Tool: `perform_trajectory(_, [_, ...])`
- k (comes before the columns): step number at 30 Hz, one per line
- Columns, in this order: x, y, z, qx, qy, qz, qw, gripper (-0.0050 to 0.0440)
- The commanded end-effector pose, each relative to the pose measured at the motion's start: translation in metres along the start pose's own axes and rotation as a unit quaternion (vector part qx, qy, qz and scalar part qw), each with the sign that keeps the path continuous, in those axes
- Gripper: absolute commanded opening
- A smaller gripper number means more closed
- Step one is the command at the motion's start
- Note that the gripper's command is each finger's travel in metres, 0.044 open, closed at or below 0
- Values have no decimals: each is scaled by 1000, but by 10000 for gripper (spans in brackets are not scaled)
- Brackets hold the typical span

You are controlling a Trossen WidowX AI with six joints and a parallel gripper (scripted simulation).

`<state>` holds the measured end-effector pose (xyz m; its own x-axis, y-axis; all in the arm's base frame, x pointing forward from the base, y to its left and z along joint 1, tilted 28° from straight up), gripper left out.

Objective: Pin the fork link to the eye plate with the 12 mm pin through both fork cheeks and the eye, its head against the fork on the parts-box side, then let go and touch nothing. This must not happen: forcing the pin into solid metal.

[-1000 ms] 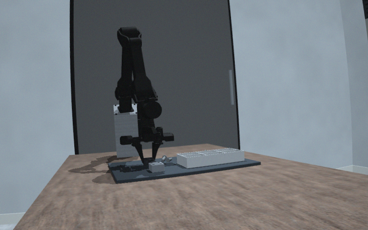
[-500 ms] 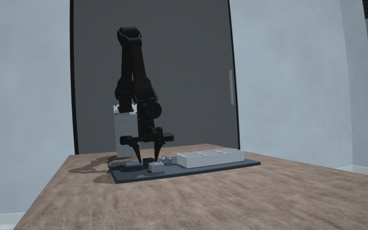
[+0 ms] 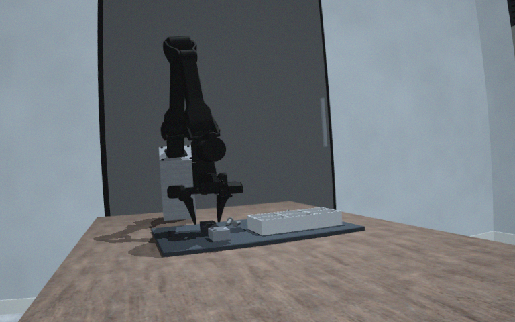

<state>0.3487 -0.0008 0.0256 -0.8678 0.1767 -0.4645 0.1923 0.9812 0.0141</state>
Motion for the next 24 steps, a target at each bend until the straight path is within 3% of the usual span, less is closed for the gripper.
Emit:
perform_trajectory(1, [0,0,-13,-1,-2,-2,1000,290])
perform_trajectory(8, [0,0,-17,-1,-2,-2,1000,290])
perform_trajectory(16, [-1,0,-15,-2,-3,-2,1000,100])
perform_trajectory(24, [-1,0,-15,-2,-3,-2,1000,100])
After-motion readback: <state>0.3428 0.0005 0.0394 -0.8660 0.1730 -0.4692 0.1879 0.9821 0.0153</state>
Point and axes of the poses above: the point midway between the two fingers, 35 mm back from their tips, its own z axis out along the fingers, its own y axis across the jaws, x = y × z, the point moved 2 cm from there along -z, back along the fingers, and after that the axes turned 7 degrees about z, right-handed, at the moved point
